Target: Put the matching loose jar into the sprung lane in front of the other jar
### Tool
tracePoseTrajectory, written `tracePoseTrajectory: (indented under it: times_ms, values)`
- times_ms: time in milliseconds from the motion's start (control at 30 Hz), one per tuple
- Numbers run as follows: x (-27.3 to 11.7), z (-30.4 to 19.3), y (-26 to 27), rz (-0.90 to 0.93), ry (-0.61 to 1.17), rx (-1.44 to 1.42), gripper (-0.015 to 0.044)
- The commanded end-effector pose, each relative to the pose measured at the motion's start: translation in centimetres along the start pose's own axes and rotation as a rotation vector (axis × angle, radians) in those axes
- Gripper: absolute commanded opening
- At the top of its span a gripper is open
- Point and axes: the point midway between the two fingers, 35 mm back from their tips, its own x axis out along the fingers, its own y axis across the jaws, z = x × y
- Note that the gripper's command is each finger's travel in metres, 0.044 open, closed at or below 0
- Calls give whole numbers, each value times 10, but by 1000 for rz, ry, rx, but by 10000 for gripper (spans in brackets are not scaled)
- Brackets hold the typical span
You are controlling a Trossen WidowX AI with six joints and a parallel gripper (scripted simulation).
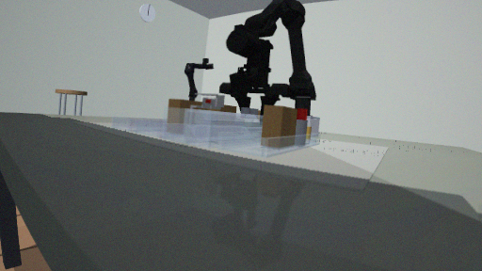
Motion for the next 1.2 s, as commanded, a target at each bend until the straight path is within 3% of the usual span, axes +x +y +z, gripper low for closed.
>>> tracePoseTrajectory:
  times_ms: [0,200,600,1167]
  values:
    - [0,-1,0,-2,0,-1,0]
    - [0,-1,0,-2,0,-1,0]
    - [0,0,0,-2,0,-1,298]
    - [-21,-11,0,-2,1,-1,298]
